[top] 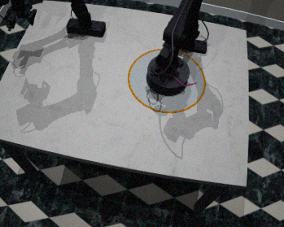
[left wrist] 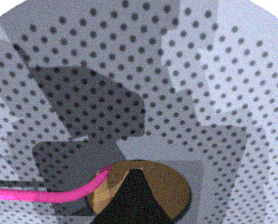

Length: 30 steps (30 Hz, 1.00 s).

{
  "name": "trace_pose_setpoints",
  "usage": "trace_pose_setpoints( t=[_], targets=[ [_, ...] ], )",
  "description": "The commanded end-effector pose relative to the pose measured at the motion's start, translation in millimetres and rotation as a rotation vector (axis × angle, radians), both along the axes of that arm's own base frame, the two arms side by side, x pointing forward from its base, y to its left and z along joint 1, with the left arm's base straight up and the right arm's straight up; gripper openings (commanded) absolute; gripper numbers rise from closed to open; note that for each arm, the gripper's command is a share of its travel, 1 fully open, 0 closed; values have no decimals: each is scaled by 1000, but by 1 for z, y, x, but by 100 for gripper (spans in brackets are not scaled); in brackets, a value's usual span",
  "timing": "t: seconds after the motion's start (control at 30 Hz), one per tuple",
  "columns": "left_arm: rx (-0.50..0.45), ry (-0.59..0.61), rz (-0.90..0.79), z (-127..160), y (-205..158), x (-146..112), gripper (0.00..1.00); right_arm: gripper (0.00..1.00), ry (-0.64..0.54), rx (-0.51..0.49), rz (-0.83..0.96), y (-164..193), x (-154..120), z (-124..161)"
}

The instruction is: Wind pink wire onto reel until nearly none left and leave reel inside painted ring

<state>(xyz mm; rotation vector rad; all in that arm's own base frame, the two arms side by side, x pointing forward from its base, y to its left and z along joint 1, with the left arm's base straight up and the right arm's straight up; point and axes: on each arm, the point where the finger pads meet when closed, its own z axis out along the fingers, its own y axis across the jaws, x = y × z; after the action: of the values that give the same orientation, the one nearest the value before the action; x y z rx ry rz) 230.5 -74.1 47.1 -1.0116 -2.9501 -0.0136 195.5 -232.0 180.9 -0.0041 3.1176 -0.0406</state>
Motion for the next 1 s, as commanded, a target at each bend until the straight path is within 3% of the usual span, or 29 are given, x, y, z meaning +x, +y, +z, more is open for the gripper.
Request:
trace_pose_setpoints(
  t=[0.0, 0.97],
  targets=[
    [-16, -19, -3, -4, -7, 3, 0, 100, -31, -38, 1, 0, 4, 16],
    [-16, -19, -3, -2, -4, 1, 0, 100, -31, -38, 1, 0, 4, 16]
  ],
)
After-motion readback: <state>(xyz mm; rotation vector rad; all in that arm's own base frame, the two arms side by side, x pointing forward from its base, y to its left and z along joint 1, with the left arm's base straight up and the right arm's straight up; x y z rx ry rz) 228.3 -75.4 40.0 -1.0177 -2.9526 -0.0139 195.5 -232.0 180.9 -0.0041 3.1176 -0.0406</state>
